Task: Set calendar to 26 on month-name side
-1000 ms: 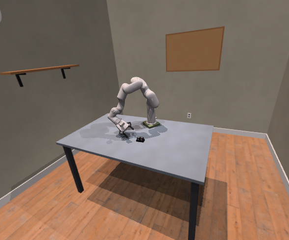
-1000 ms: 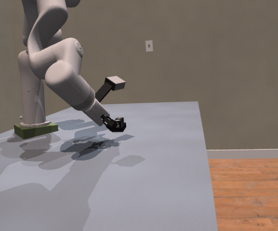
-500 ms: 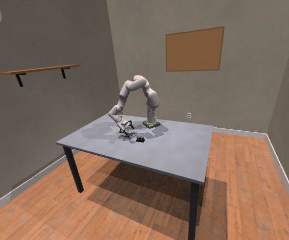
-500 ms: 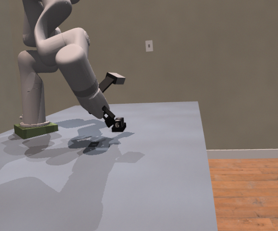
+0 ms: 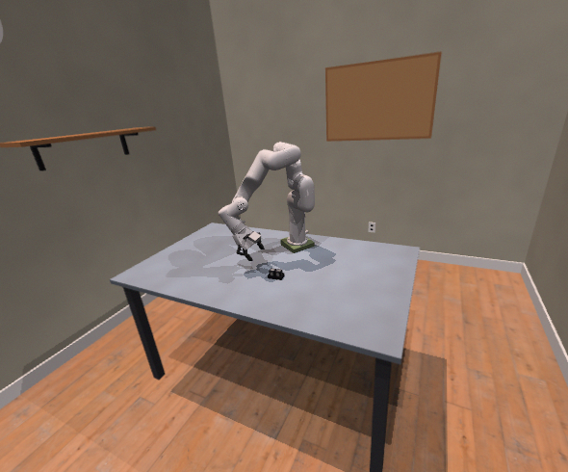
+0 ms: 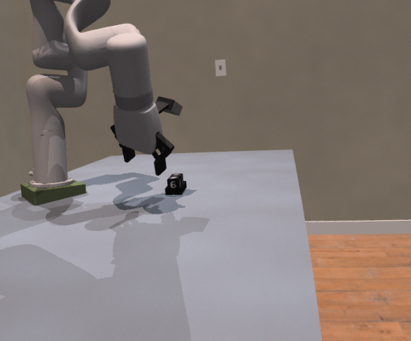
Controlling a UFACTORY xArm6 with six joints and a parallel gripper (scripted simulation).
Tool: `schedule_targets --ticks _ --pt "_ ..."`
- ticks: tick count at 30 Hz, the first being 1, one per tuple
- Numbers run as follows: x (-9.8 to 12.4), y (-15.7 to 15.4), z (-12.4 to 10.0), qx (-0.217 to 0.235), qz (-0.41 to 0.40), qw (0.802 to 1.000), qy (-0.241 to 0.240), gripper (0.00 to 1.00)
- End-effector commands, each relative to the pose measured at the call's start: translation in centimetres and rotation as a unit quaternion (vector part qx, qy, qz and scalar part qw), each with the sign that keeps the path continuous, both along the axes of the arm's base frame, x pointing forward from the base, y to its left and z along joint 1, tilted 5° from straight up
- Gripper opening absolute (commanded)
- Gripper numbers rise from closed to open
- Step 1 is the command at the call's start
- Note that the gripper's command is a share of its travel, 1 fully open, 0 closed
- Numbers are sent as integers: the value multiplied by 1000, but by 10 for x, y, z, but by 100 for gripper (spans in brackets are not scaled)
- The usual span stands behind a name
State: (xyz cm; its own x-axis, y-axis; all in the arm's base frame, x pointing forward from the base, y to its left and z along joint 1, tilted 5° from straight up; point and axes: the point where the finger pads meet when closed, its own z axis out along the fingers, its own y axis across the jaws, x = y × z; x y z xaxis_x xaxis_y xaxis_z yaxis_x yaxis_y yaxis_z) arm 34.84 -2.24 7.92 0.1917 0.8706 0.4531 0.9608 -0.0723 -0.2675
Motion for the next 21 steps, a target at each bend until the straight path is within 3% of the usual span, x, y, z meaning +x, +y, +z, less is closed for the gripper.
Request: schedule_targets --ticks 1,10,12,21 --pt "1 -3 13 -67 40 996 -40 100" --pt "7 -5 31 -127 85 984 -89 100" --pt "10 -4 41 -156 109 975 -118 100" --pt "17 -1 59 -197 143 956 -165 100"
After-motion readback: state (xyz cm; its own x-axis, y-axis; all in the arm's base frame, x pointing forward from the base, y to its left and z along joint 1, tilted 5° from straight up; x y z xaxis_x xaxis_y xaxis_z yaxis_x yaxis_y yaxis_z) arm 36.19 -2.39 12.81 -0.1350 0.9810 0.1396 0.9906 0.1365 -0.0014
